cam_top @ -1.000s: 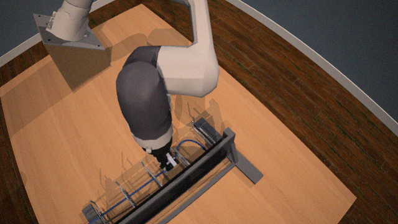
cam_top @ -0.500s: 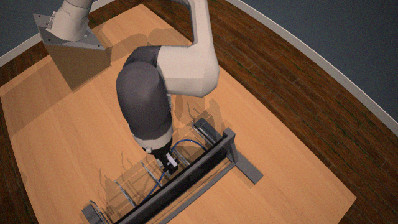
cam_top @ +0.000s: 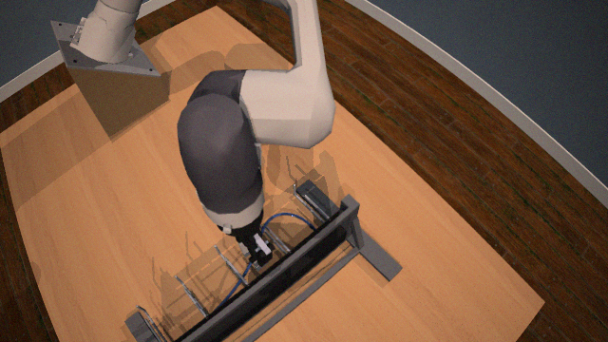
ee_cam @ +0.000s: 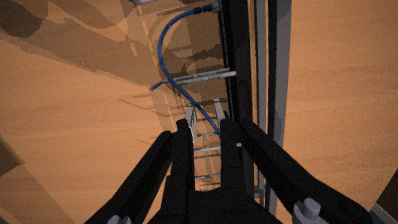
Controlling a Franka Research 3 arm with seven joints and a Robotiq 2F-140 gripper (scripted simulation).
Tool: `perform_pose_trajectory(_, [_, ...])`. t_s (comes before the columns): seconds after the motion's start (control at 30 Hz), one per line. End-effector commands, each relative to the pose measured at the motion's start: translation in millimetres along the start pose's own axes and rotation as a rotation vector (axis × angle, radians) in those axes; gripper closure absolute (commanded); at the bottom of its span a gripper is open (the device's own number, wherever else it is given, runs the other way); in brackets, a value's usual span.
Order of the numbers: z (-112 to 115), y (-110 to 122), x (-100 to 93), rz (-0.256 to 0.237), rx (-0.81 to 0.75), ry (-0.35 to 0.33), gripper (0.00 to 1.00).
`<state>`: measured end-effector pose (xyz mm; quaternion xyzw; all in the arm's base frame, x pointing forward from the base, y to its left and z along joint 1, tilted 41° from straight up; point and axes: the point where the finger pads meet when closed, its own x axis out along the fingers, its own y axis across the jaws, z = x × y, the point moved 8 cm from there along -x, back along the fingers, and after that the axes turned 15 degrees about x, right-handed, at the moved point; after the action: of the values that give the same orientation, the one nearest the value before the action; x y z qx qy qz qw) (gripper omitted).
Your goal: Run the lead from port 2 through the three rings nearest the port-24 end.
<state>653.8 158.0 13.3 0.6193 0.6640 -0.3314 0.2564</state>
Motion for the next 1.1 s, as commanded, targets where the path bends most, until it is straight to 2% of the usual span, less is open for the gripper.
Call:
perform_pose_trajectory(0.0, [-2,0,0.8,-0.003,0.003,0.001,0.80])
perform_pose_trajectory(0.7, [-2,0,-1.5,-0.003,0.003,0.001,0.80])
perform_pose_trajectory(1.07, [-2,0,-24.7,-0.003,0.003,0.001,0.80])
